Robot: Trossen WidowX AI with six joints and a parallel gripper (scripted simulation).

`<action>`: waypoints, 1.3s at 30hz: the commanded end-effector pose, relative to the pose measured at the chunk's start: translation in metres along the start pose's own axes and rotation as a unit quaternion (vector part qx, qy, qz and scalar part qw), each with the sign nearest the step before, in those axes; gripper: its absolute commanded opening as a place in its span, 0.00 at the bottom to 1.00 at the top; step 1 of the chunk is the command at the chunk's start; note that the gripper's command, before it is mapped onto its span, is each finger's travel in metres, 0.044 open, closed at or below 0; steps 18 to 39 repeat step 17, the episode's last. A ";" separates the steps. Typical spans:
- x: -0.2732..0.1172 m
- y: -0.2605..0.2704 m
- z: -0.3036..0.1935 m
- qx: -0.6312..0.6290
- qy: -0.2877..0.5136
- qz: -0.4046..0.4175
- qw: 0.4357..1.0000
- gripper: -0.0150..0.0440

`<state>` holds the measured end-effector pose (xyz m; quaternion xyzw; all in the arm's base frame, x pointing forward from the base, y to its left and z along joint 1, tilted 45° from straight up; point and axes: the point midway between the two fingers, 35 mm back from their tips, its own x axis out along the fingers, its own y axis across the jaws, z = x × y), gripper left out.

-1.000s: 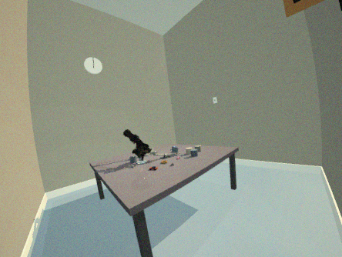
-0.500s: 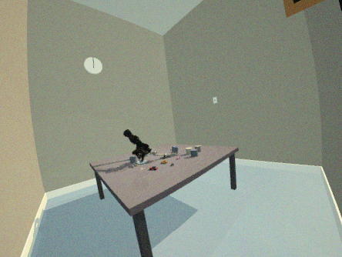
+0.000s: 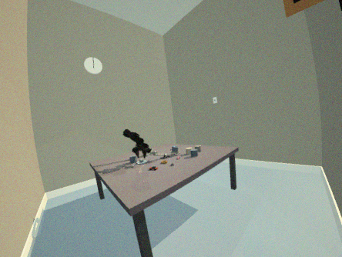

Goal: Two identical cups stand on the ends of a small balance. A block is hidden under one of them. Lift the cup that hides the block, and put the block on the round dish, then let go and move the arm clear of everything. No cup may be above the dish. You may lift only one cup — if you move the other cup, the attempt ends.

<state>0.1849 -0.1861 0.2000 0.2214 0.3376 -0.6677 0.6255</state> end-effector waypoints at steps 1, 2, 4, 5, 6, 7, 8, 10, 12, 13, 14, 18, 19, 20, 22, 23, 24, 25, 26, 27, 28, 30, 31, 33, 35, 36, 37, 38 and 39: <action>-0.025 -0.002 0.001 0.001 -0.005 0.001 1.000 1.00; -0.026 -0.002 0.001 0.001 -0.005 0.000 1.000 1.00; -0.026 -0.002 0.001 0.001 -0.005 0.000 1.000 1.00; -0.028 -0.002 0.001 0.001 -0.005 0.001 1.000 1.00; -0.033 -0.002 0.001 0.001 -0.005 0.001 1.000 1.00; -0.043 -0.002 0.001 0.000 -0.005 0.001 1.000 1.00; -0.053 -0.002 0.000 0.000 -0.005 0.002 1.000 1.00; -0.060 -0.003 0.000 -0.001 -0.005 0.002 1.000 1.00; -0.060 -0.003 0.000 -0.001 -0.005 0.002 1.000 1.00; -0.060 -0.003 0.000 -0.001 -0.005 0.002 1.000 1.00; -0.060 -0.003 0.000 -0.001 -0.005 0.002 1.000 1.00; -0.060 -0.003 0.000 -0.001 -0.005 0.002 1.000 1.00; -0.060 -0.003 0.000 -0.001 -0.005 0.002 1.000 1.00; -0.060 -0.003 0.000 -0.001 -0.005 0.002 1.000 1.00; -0.060 -0.003 0.000 -0.001 -0.005 0.002 1.000 1.00; -0.060 -0.003 0.000 -0.001 -0.005 0.002 1.000 1.00; -0.060 -0.003 0.000 -0.001 -0.005 0.002 1.000 1.00; -0.060 -0.003 0.000 -0.001 -0.005 0.002 1.000 1.00; -0.060 -0.003 0.000 -0.001 -0.005 0.002 1.000 1.00; -0.060 -0.003 0.000 -0.001 -0.005 0.002 1.000 1.00; -0.060 -0.003 0.000 -0.001 -0.005 0.002 1.000 1.00; -0.060 -0.003 0.000 -0.001 -0.005 0.002 1.000 1.00; -0.060 -0.003 0.000 -0.001 -0.005 0.002 1.000 1.00; -0.060 -0.003 0.000 -0.001 -0.005 0.002 1.000 1.00; -0.060 -0.003 0.000 -0.001 -0.005 0.002 1.000 1.00; -0.060 -0.003 0.000 -0.001 -0.005 0.002 1.000 1.00; -0.060 -0.003 0.000 -0.001 -0.005 0.002 1.000 1.00; -0.060 -0.003 0.000 -0.001 -0.005 0.002 1.000 1.00; -0.060 -0.003 0.000 -0.001 -0.005 0.002 1.000 1.00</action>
